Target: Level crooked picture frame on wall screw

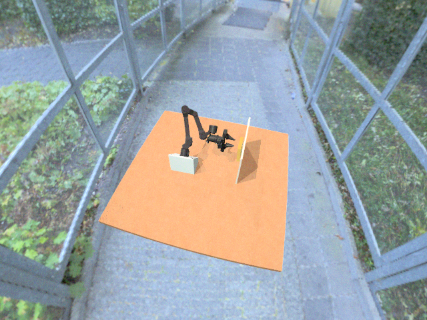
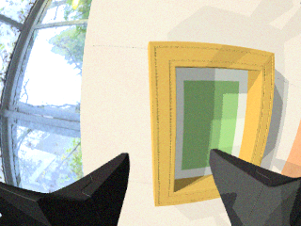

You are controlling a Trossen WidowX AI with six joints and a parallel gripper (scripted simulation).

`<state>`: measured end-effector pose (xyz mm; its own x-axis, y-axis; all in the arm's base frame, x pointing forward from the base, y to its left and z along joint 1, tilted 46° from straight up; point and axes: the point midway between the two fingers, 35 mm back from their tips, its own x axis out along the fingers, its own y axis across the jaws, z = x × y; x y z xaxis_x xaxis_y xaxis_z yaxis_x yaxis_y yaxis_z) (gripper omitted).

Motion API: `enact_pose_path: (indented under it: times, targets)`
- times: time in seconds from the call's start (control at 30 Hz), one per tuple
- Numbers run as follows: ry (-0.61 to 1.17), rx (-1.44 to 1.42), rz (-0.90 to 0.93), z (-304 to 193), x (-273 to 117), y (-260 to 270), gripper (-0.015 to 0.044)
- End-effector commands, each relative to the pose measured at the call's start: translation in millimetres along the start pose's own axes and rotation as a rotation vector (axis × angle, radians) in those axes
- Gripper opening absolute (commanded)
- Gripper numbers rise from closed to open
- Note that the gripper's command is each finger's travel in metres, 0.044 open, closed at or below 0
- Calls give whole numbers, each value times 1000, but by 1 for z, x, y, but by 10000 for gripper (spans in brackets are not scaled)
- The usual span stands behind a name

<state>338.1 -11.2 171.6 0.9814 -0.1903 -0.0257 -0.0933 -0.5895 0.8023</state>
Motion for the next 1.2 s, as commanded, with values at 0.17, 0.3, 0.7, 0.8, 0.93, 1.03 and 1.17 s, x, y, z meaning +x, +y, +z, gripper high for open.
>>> enact_pose_path:
  times: [0.17, 0.3, 0.7, 0.8, 0.93, 1.03, 1.17]
  targets:
    - [8, 1, 6, -2, 4, 2, 260]
    - [8, 1, 6, -2, 4, 2, 260]
    - [8, 1, 6, -3, 22, 3, 260]
    - [9, 1, 7, -3, 26, 3, 260]
    - [9, 1, 7, -3, 33, 3, 260]
    - [9, 1, 7, -3, 38, 3, 260]
    - [9, 1, 7, -3, 43, 3, 260]
